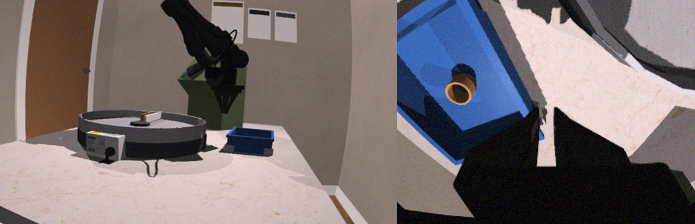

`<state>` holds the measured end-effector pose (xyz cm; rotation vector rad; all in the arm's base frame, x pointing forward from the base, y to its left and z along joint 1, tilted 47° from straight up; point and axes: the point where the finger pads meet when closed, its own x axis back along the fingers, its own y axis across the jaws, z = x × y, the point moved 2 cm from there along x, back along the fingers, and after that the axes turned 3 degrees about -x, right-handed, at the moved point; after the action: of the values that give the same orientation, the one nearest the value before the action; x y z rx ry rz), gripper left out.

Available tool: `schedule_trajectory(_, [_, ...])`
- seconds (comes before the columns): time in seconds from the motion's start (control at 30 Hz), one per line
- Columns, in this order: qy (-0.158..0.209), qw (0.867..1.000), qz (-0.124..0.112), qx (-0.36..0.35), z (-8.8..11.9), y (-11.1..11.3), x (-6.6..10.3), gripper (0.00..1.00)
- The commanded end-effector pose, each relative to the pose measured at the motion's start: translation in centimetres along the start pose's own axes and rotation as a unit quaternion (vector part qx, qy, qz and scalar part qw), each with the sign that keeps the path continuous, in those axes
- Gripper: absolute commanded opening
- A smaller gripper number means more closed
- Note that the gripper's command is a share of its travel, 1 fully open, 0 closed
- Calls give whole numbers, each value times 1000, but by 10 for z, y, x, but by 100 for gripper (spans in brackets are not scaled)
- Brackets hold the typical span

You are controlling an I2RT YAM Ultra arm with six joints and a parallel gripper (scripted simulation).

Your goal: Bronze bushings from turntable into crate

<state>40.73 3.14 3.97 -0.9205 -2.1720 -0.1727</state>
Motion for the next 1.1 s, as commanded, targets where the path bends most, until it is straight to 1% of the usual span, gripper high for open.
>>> schedule_trajectory(0.0, [-16, 999, -35, 7, -23, -26, 9, 13])
schedule_trajectory(0.03, [-16, 999, -35, 7, -23, -26, 9, 13])
schedule_trajectory(0.23, [-20, 999, -33, 8, -66, -138, 3, 13])
schedule_trajectory(0.33, [-21, 999, -32, 8, -84, -184, 1, 13])
schedule_trajectory(0.43, [-23, 999, -31, 9, -98, -219, -1, 13])
schedule_trajectory(0.47, [-40, 999, -34, 3, -119, -228, 4, 13])
schedule_trajectory(0.53, [-31, 999, -32, 7, -122, -245, 3, 13])
schedule_trajectory(0.6, [-31, 999, -32, 7, -122, -245, 3, 13])
schedule_trajectory(0.63, [-13, 999, -30, 12, -116, -248, -7, 13])
schedule_trajectory(0.67, [-14, 999, -30, 12, -118, -253, -7, 13])
schedule_trajectory(0.7, [-14, 999, -30, 12, -120, -257, -6, 13])
schedule_trajectory(0.73, [-25, 999, -30, 9, -125, -261, -1, 13])
schedule_trajectory(0.8, [-31, 999, -30, 8, -129, -265, 3, 13])
schedule_trajectory(0.87, [-32, 999, -30, 8, -129, -265, 3, 13])
schedule_trajectory(0.93, [-33, 999, -37, 14, -129, -258, 5, 13])
schedule_trajectory(1.07, [-33, 999, -35, 12, -129, -260, 4, 13])
